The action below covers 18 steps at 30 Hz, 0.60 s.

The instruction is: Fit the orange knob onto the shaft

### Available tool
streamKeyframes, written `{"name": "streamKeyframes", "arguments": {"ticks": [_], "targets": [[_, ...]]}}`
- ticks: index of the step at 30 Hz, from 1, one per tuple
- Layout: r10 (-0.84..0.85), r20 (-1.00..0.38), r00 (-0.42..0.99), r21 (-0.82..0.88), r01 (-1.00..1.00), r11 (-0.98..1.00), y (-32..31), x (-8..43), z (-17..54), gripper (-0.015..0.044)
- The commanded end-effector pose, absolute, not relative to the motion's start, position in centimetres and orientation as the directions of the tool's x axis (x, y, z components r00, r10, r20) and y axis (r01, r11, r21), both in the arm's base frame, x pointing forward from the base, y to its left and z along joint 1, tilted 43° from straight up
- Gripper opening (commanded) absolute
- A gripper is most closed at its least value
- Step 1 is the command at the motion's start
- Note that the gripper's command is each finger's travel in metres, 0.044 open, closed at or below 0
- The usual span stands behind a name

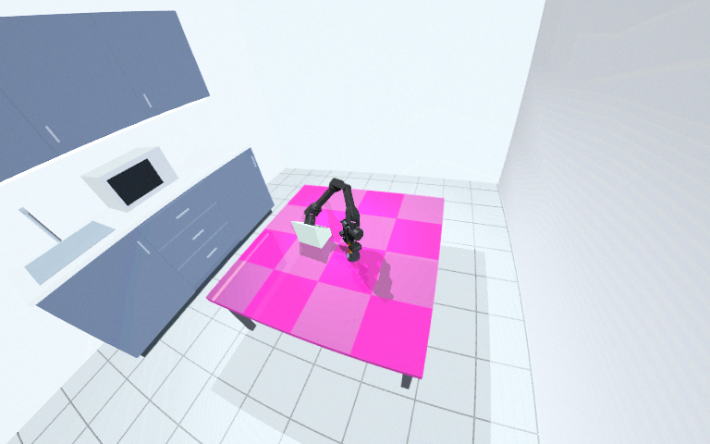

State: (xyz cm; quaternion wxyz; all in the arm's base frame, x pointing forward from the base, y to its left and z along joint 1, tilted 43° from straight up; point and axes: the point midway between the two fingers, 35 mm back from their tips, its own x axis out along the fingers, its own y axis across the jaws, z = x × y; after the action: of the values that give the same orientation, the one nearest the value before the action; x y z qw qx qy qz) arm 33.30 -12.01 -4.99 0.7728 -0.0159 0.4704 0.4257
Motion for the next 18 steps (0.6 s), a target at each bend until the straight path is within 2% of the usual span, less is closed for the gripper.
{"name": "streamKeyframes", "arguments": {"ticks": [1,13,18], "targets": [[0.643,-0.74,0.198,0.375,-0.674,0.637,-11.96,33.42,-4.94,0.0],[0.643,-0.74,0.198,0.374,-0.674,0.637,-12.28,33.45,-4.61,0.0],[0.643,-0.74,0.198,0.301,-0.757,0.579,-12.32,33.47,-4.63,0.0]]}}
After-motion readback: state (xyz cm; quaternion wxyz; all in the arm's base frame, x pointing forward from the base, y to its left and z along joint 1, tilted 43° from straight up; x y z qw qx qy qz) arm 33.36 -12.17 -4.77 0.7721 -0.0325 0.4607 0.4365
